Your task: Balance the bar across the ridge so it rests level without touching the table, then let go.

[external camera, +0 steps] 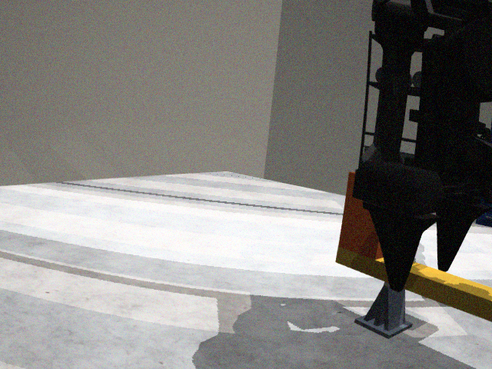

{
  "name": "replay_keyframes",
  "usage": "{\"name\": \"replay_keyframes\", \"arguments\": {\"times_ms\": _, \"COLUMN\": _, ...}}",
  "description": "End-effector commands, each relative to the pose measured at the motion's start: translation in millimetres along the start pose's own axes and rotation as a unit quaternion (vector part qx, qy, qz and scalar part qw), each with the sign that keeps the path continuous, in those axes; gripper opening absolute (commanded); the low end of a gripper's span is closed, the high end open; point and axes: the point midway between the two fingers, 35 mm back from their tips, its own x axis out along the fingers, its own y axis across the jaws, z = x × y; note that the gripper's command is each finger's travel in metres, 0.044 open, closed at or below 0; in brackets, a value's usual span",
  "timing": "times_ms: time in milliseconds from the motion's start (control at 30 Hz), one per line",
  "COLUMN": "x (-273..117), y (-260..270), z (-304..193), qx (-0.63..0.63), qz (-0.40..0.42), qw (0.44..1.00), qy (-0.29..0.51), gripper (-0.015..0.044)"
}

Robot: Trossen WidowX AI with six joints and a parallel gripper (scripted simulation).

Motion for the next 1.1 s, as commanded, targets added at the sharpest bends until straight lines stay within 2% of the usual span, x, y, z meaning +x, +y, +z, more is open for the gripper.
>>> {"name": "replay_keyframes", "arguments": {"times_ms": 0, "x": -28, "y": -3, "z": 4, "qx": 0.0, "qz": -0.003, "qw": 1.0, "qy": -0.003, "gripper": 0.044}}
{"name": "replay_keyframes", "arguments": {"times_ms": 200, "x": -95, "y": 0, "z": 0, "qx": 0.0, "qz": -0.003, "qw": 1.0, "qy": -0.003, "gripper": 0.044}}
{"name": "replay_keyframes", "arguments": {"times_ms": 1067, "x": -97, "y": 0, "z": 0, "qx": 0.0, "qz": -0.003, "qw": 1.0, "qy": -0.003, "gripper": 0.044}}
